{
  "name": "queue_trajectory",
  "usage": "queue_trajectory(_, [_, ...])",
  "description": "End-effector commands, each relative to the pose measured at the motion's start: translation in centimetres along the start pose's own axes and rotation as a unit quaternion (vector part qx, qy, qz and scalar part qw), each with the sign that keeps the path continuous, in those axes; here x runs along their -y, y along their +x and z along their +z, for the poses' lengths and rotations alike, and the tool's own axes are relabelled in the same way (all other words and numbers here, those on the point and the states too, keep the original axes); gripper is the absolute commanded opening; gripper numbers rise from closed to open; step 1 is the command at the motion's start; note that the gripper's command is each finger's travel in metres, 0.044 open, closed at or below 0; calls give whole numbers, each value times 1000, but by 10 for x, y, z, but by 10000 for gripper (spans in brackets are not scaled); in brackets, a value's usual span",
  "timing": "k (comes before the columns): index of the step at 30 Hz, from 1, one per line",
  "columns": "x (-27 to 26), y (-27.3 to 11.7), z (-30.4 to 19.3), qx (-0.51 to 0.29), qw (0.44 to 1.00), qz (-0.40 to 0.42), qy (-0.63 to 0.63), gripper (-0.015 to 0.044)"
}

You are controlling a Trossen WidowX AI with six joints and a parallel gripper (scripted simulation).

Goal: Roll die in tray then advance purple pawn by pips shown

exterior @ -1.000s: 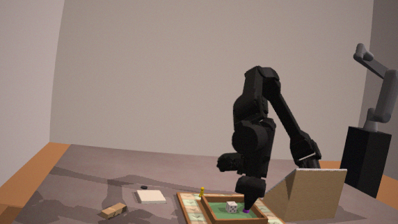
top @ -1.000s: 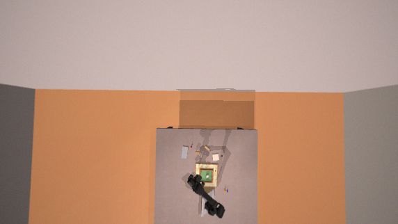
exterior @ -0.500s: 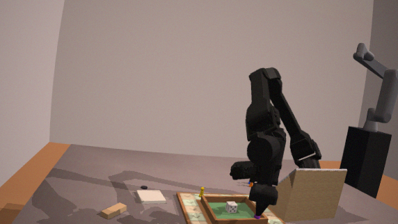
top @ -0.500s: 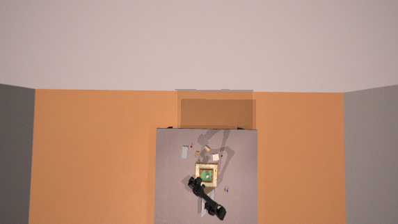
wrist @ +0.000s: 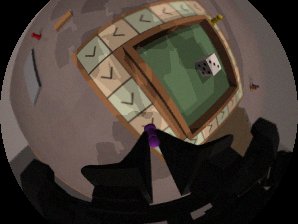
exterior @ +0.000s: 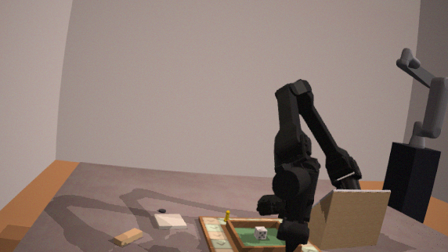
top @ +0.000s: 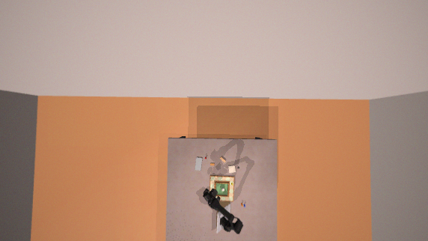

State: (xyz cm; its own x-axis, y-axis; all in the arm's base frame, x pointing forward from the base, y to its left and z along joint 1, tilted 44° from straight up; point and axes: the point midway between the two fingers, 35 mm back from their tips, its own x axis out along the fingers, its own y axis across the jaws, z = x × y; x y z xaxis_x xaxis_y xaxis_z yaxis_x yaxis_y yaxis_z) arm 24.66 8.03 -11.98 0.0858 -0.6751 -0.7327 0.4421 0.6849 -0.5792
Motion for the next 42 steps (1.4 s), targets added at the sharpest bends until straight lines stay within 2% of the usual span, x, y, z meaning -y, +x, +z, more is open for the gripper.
queue_trajectory(1, [1,6,0,2,1000,-3,-3,0])
queue_trajectory(9, [1,18,0,2,1000,-3,-3,0])
queue_trajectory(19, [-1,9,1,1,1000,1,1,262])
queue_trajectory(23, [-2,-36,1,1,1000,-2,-3,367])
queue_trajectory(26, [-1,-39,1,1,1000,-2,-4,440])
queue_trajectory(30, [5,-45,1,1,1000,-2,-18,440])
queue_trajectory(37, [81,-94,-6,0,986,-4,-169,440])
queue_trajectory(42, [128,-110,-15,-1,967,-5,-256,440])
